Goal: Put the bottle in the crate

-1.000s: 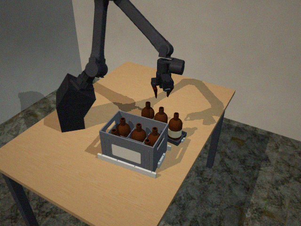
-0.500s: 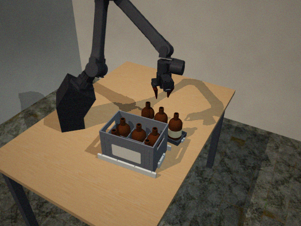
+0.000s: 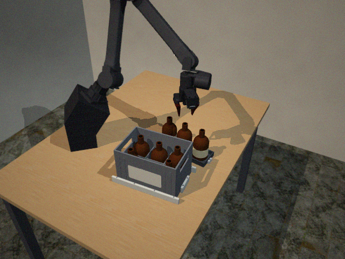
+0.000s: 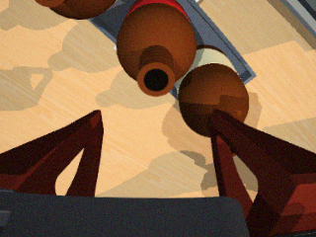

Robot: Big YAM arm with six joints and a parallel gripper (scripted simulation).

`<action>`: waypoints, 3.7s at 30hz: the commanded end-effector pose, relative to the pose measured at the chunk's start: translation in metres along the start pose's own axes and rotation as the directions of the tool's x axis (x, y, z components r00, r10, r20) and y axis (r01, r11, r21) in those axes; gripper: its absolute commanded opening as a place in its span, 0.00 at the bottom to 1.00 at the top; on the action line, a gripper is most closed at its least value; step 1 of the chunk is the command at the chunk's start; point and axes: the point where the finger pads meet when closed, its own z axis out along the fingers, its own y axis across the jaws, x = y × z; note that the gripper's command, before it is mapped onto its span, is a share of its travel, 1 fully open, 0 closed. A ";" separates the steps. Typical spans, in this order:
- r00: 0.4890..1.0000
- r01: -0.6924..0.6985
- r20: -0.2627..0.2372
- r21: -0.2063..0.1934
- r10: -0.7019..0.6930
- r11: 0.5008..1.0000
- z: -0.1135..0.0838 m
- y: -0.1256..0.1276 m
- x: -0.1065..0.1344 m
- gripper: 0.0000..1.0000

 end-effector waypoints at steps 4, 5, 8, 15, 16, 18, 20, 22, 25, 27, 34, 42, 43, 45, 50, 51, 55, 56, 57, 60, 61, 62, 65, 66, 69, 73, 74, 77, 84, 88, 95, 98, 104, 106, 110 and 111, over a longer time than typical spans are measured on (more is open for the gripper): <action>1.000 -0.011 -0.010 0.004 0.011 1.000 0.014 0.001 0.003 0.61; 1.000 -0.011 -0.009 0.005 0.011 1.000 0.015 0.001 0.003 0.61; 1.000 -0.011 -0.010 0.005 0.011 1.000 0.019 0.001 0.003 0.61; 1.000 -0.011 -0.010 0.005 0.011 1.000 0.028 0.001 0.003 0.61; 1.000 -0.011 -0.010 0.005 0.011 1.000 0.029 0.001 0.003 0.61; 1.000 -0.011 -0.010 0.005 0.011 1.000 0.031 0.001 0.003 0.61; 1.000 -0.011 -0.010 0.005 0.011 1.000 0.031 0.001 0.003 0.61; 1.000 -0.011 -0.009 0.004 0.011 1.000 0.032 0.002 0.003 0.61; 1.000 -0.011 -0.010 0.004 0.011 1.000 0.034 0.002 0.003 0.61; 1.000 -0.011 -0.010 0.004 0.011 1.000 0.034 0.002 0.003 0.61; 1.000 -0.011 -0.010 0.003 0.011 1.000 0.034 0.002 0.004 0.61; 1.000 -0.011 -0.010 0.003 0.011 1.000 0.034 0.002 0.004 0.61; 1.000 -0.011 -0.010 0.003 0.011 1.000 0.034 0.002 0.004 0.61; 1.000 -0.011 -0.010 0.003 0.011 1.000 0.034 0.002 0.004 0.61; 1.000 -0.011 -0.010 0.003 0.011 1.000 0.034 0.002 0.004 0.61; 1.000 -0.011 -0.010 0.003 0.011 1.000 0.034 0.002 0.004 0.61; 1.000 -0.011 -0.010 0.003 0.011 1.000 0.034 0.002 0.004 0.61; 1.000 -0.011 -0.010 0.003 0.011 1.000 0.034 0.002 0.004 0.61; 1.000 -0.011 -0.010 0.003 0.011 1.000 0.034 0.002 0.004 0.61; 1.000 -0.011 -0.010 0.003 0.011 1.000 0.034 0.002 0.004 0.61; 1.000 -0.011 -0.010 0.003 0.011 1.000 0.034 0.002 0.004 0.61; 1.000 -0.011 -0.010 0.003 0.011 1.000 0.034 0.002 0.004 0.61; 1.000 -0.011 -0.010 0.003 0.011 1.000 0.034 0.002 0.004 0.61; 1.000 -0.011 -0.010 0.003 0.011 1.000 0.034 0.002 0.004 0.61; 1.000 -0.011 -0.010 0.003 0.011 1.000 0.034 0.002 0.004 0.61; 1.000 -0.010 -0.008 0.001 0.010 1.000 0.033 0.002 0.004 0.61; 1.000 -0.009 -0.007 -0.001 0.009 1.000 0.032 0.003 0.004 0.61; 1.000 -0.006 -0.004 -0.007 0.006 1.000 0.029 0.003 0.005 0.61; 1.000 0.001 0.005 -0.022 -0.001 1.000 0.024 0.005 0.007 0.61; 1.000 0.002 0.006 -0.024 -0.002 1.000 0.023 0.006 0.006 0.61; 1.000 0.000 0.003 -0.019 0.000 1.000 0.023 0.005 0.007 0.61; 1.000 0.000 0.003 -0.019 0.000 1.000 0.023 0.005 0.007 0.61; 1.000 0.000 0.003 -0.019 0.000 1.000 0.023 0.005 0.007 0.61; 1.000 0.000 0.003 -0.019 0.000 1.000 0.023 0.005 0.007 0.61; 1.000 0.000 0.003 -0.019 0.000 1.000 0.023 0.005 0.007 0.61; 1.000 0.000 0.003 -0.019 0.000 1.000 0.023 0.005 0.007 0.61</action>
